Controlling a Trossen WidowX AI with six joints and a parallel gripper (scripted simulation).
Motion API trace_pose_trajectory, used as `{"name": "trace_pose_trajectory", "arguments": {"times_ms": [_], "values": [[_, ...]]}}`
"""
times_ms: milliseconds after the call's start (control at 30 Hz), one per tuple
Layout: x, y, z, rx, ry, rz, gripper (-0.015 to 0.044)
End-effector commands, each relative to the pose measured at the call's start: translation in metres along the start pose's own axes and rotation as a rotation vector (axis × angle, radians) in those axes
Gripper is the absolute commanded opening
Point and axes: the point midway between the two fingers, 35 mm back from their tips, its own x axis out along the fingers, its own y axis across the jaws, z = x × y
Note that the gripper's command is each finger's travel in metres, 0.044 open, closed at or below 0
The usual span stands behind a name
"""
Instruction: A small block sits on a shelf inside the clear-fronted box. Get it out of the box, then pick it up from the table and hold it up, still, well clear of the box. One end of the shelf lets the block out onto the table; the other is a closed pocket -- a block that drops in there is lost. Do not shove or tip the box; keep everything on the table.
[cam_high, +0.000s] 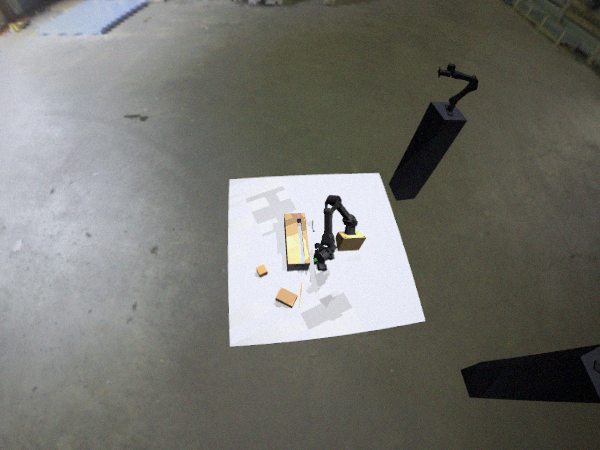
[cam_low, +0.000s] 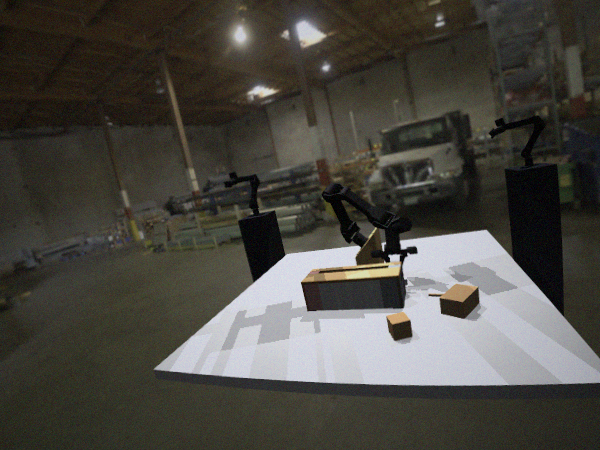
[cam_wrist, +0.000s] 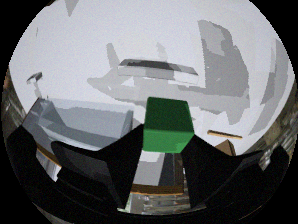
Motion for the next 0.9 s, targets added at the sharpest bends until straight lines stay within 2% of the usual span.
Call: {"name": "trace_pose_trajectory", "arguments": {"times_ms": [0, 867], "values": [[-0.015, 0.001, -0.007, -0.044, 0.009, -0.032, 0.0000], [-0.107, 0.027, -0.010, -0.502, 0.085, -0.253, 0.0000]]}}
